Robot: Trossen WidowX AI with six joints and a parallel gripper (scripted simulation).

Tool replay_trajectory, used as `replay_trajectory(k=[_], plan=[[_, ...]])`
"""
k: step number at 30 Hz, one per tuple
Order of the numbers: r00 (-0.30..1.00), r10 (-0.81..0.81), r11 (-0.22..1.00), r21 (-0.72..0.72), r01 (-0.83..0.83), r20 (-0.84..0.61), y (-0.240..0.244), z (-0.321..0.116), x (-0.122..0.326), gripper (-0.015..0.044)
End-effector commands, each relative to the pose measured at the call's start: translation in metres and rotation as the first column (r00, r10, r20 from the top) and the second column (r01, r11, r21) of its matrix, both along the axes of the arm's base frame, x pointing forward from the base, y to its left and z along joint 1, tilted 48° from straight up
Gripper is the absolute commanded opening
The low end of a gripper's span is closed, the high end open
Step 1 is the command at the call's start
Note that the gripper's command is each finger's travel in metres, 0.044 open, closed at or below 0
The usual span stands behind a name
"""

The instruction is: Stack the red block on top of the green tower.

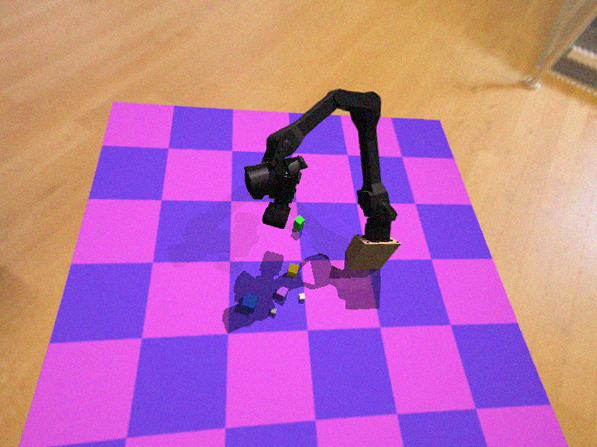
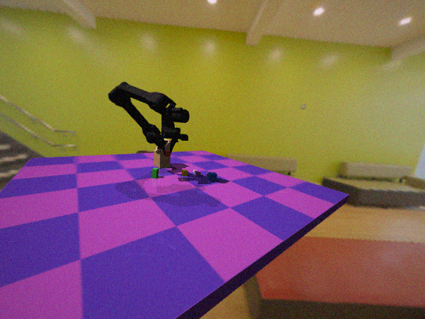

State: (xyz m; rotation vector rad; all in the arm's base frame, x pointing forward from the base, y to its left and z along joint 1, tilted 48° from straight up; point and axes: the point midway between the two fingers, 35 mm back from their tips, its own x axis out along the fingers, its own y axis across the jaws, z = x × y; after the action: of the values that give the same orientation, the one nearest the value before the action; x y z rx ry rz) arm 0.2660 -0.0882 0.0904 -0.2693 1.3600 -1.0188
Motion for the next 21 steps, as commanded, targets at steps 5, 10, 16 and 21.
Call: replay_trajectory(k=[5,10,16,21], plan=[[1.0,0.004,1.0,-0.004,-0.004,-0.011,-0.008,0.011,-0.037,0.0],[1.0,0.004,1.0,-0.005,-0.004,-0.012,-0.011,0.014,-0.057,0.0],[1.0,0.004,1.0,-0.005,-0.004,-0.013,-0.014,0.016,-0.078,0.0],[1.0,0.004,1.0,-0.005,-0.004,-0.013,-0.016,0.015,-0.079,0.0]])
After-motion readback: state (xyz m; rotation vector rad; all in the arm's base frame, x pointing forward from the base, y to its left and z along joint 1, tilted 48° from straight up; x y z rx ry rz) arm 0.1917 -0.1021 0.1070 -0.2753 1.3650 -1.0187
